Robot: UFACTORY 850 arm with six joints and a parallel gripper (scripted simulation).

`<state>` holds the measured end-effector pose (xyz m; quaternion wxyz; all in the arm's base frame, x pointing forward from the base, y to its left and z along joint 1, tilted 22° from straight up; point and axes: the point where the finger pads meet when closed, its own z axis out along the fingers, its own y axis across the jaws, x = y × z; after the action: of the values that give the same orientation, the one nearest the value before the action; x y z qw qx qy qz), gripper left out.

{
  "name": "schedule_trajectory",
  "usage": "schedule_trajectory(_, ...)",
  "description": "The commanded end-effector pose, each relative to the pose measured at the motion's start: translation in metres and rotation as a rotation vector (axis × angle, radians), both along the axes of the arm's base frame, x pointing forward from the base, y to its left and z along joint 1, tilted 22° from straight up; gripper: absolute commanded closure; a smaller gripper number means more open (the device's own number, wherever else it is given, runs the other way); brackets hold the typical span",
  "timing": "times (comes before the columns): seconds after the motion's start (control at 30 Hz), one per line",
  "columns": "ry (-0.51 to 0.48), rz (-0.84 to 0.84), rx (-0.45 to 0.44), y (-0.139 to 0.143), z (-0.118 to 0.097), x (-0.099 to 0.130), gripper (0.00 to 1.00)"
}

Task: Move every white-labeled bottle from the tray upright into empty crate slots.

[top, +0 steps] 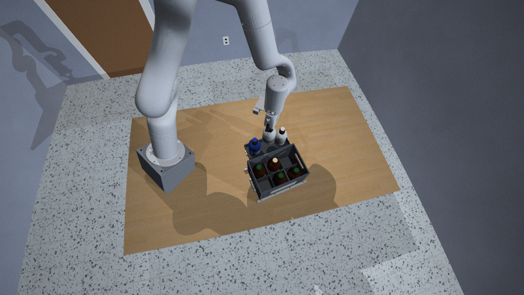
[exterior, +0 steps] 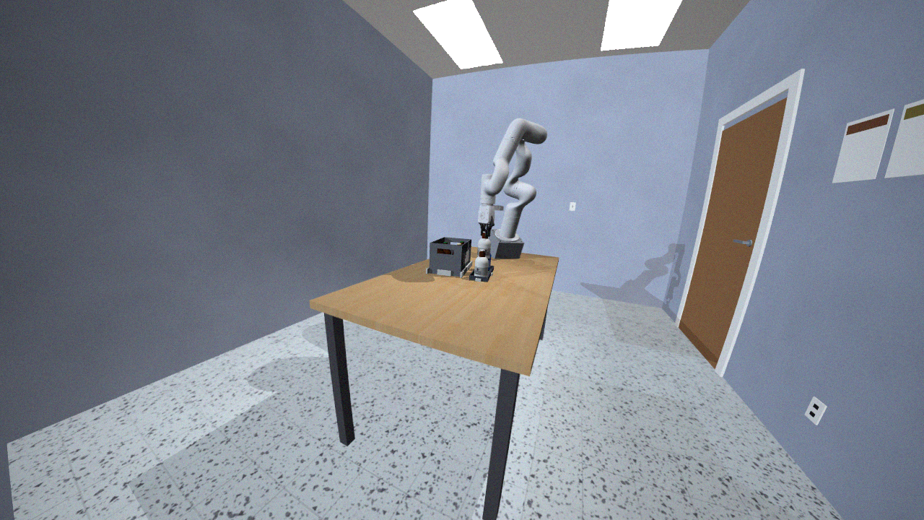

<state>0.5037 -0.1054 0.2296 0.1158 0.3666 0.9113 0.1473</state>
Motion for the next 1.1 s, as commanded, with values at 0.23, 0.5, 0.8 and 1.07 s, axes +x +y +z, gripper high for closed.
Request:
schedule_trajectory(0.23,-0.002,0.0,-0.001,-0.003,0.015,-0.004,1.0)
schedule_trajectory(0.5,-0.002,0.0,-0.001,-0.004,0.022,-0.007,1.0)
schedule_trajectory(0.8,-0.002,0.0,-0.001,-0.006,0.033,-0.01,1.0)
schedule_trajectory(1.07,-0.002,0.0,-0.001,-0.008,0.04,-0.013,1.0)
